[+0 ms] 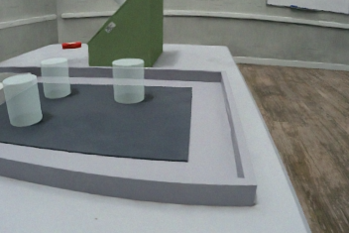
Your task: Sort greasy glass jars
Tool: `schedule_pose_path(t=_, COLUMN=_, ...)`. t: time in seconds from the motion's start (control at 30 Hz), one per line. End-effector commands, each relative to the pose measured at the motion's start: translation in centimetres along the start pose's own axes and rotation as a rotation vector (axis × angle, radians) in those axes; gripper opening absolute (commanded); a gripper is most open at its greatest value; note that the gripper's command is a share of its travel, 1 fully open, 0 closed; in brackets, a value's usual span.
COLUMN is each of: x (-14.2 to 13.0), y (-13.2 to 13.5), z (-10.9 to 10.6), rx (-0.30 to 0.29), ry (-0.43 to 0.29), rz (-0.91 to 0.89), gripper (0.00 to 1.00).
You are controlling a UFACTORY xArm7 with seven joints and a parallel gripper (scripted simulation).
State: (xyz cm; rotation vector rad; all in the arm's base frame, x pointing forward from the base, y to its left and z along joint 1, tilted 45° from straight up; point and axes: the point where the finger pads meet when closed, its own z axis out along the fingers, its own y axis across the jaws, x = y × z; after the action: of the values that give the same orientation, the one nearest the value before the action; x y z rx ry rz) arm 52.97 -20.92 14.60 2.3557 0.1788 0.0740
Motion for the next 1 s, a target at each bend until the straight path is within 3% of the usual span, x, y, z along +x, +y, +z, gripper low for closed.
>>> schedule_pose_path(t=0.0, x=0.2, y=0.0, z=-1.7, rx=0.0, ry=0.005, rz=0.0, gripper=1.0)
schedule_pose_path(t=0.07, x=0.2, y=0.0, z=-1.7, rx=0.0, ry=0.005, rz=0.0, gripper=1.0)
schedule_pose_path(t=0.43, x=0.1, y=0.0, z=-6.0, rx=0.0, ry=0.005, rz=0.0, gripper=1.0)
schedule_pose_path(t=0.97, x=0.1, y=0.0, z=-6.0, rx=0.0, ry=0.005, rz=0.0, gripper=1.0)
